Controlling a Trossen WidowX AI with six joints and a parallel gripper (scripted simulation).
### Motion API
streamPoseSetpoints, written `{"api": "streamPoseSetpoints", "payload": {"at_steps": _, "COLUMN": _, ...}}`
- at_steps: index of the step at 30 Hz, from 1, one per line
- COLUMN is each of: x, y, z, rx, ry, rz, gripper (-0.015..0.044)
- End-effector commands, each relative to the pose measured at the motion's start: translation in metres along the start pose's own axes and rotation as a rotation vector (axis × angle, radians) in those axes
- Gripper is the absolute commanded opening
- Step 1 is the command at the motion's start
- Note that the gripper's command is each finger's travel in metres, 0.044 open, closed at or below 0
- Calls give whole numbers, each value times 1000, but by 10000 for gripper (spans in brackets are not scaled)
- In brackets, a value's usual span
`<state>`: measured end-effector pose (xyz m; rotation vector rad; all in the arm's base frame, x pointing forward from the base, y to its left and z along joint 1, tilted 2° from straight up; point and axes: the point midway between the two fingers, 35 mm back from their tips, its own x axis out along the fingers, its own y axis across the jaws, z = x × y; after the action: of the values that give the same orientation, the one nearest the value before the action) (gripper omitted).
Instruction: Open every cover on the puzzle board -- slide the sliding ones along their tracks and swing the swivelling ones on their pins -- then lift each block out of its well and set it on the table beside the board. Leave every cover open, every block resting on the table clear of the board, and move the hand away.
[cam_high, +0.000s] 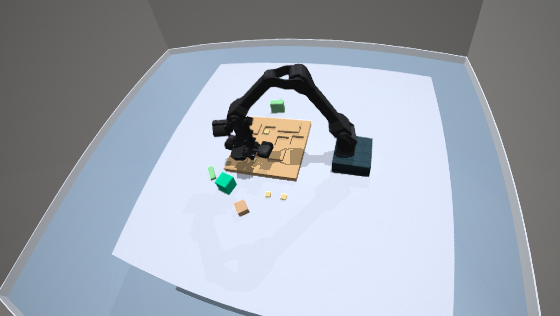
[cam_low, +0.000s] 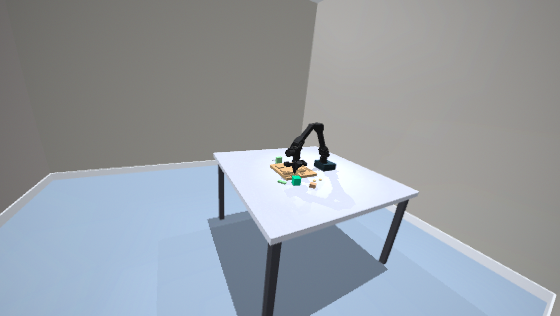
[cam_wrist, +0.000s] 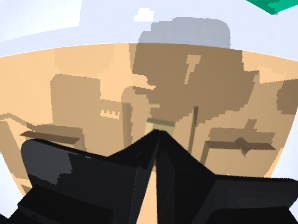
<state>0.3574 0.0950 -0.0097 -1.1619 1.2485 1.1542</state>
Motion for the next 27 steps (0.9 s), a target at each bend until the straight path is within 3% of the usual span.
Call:
{"api": "streamPoseSetpoints", "payload": {"at_steps": 1, "x": 0, "y": 0, "z": 0, "rx": 137, "ry": 2, "rz": -1, "gripper": 0}}
{"api": "streamPoseSetpoints", "payload": {"at_steps": 17, "x": -13, "y": 0, "z": -1, "rx": 1581, "ry": 1, "rz": -2, "gripper": 0}}
{"api": "streamPoseSetpoints", "payload": {"at_steps": 18, "x": -14, "y": 0, "z": -1, "rx": 1596, "ry": 1, "rz": -2, "gripper": 0}}
{"api": "streamPoseSetpoints", "payload": {"at_steps": 19, "x": -6, "y": -1, "z": 0, "rx": 850, "ry": -2, "rz": -2, "gripper": 26}}
{"api": "streamPoseSetpoints", "payload": {"at_steps": 23, "x": -13, "y": -1, "z": 0, "rx": 945, "ry": -1, "rz": -2, "gripper": 131}}
{"api": "streamPoseSetpoints", "payload": {"at_steps": 27, "x": -22, "y": -2, "z": 0, "rx": 1061, "ry": -1, "rz": -2, "gripper": 144}}
